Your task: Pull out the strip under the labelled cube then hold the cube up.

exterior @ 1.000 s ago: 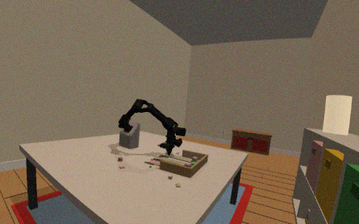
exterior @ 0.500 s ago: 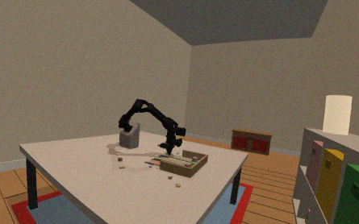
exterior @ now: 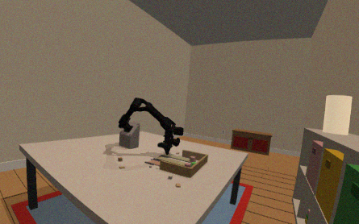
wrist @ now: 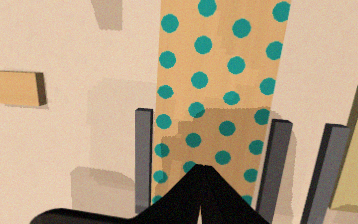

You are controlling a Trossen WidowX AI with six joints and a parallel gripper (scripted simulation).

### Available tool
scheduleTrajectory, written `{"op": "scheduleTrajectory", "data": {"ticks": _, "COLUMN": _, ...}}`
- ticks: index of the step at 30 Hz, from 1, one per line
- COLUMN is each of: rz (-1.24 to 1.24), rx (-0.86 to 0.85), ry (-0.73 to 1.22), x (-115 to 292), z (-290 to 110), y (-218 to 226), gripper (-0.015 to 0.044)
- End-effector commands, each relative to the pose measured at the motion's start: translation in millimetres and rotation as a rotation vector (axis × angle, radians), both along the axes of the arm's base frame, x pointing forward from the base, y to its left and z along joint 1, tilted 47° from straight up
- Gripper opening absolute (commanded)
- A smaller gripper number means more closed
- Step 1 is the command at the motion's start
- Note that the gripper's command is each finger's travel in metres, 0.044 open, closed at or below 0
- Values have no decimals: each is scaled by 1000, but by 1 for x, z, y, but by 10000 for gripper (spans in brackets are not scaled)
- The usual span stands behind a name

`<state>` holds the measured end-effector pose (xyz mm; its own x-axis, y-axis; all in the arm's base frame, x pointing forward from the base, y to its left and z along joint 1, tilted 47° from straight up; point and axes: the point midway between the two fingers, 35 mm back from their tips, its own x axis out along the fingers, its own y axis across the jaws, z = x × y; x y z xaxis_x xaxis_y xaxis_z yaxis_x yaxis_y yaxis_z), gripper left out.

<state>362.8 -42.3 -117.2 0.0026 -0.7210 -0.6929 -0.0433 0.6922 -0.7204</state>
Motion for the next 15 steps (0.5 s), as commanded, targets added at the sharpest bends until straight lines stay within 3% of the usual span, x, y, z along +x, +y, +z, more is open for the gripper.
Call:
{"op": "scheduleTrajectory", "data": {"ticks": 1, "rz": -5, "rx": -4, "ry": 11, "x": -10, "z": -2, "y": -2, "gripper": 0}}
{"op": "scheduleTrajectory", "data": {"ticks": 15, "rz": -5, "rx": -4, "ry": 12, "x": -31, "z": -2, "y": -3, "gripper": 0}}
